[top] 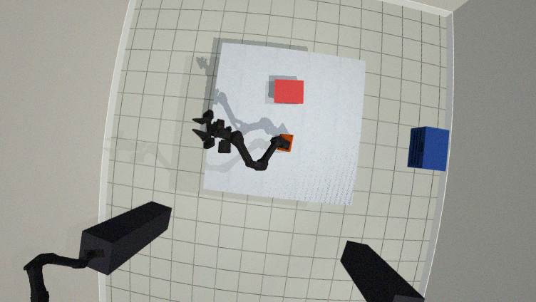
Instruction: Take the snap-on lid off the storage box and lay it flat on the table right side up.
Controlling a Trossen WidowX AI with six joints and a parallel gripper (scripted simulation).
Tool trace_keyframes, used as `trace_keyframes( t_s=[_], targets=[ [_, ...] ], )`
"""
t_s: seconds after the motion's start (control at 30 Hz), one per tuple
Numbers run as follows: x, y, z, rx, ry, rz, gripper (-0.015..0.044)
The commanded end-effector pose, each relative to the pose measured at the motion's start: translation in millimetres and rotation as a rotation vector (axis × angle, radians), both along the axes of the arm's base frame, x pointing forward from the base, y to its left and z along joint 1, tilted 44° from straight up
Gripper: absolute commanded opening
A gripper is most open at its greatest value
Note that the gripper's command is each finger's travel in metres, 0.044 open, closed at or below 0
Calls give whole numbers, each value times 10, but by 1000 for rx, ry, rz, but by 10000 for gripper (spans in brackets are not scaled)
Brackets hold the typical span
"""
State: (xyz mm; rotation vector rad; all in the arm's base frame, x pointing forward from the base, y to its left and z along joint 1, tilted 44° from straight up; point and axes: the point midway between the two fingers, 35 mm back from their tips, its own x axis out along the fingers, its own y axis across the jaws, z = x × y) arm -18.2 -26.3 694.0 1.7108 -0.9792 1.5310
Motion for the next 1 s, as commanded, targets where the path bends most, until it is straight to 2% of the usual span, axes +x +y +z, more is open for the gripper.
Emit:
trace_keyframes(
  t_s=[0.0,0.23,0.33,0.57,0.67,0.9,0.97],
  targets=[
    [444,244,-82,-101,106,-59,235],
    [1455,601,-449,-306,355,-163,235],
    [1681,654,-576,-354,417,-179,235],
    [2643,741,-1345,-554,719,-206,235],
    [2818,728,-1537,-590,784,-204,235],
    [3457,566,-2546,-725,1090,-146,235],
    [3503,543,-2657,-735,1121,-135,235]
  ],
)
